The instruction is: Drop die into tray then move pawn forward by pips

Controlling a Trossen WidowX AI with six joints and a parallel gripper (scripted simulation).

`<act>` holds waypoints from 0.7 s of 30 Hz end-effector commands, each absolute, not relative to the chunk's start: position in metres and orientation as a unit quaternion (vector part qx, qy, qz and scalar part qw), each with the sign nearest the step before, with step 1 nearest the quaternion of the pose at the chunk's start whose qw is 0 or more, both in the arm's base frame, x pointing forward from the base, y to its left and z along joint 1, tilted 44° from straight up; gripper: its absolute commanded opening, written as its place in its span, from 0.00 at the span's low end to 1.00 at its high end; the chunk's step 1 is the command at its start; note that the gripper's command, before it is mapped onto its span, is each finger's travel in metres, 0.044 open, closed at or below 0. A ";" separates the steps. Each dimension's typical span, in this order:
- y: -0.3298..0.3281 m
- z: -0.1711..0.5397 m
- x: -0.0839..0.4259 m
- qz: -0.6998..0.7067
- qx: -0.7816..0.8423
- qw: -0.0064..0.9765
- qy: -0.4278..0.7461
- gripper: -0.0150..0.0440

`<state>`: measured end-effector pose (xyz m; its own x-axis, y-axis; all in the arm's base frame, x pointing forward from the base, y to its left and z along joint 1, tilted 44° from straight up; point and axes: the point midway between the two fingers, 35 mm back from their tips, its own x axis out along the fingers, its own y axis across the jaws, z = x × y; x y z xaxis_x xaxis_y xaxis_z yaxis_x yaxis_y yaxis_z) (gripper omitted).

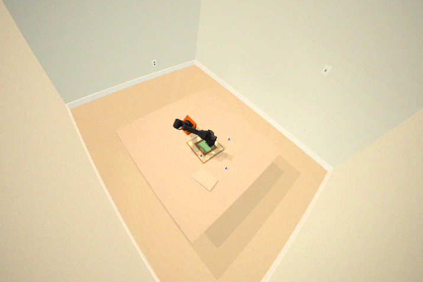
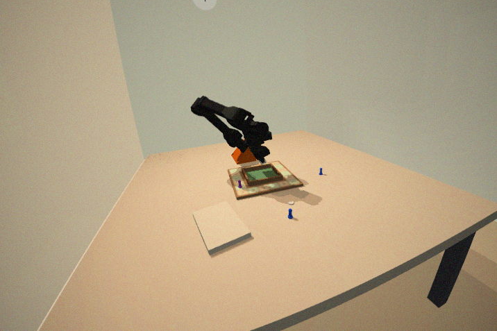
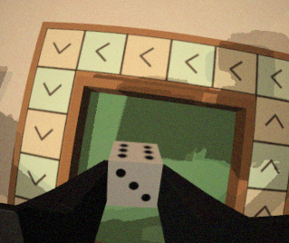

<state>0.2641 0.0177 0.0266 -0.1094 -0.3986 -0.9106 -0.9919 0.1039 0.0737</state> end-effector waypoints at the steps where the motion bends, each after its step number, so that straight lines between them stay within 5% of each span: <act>1: 0.018 0.025 0.262 0.422 -0.523 0.416 0.613 0.25; 21: 0.023 0.069 0.274 0.507 -0.472 0.535 0.484 0.25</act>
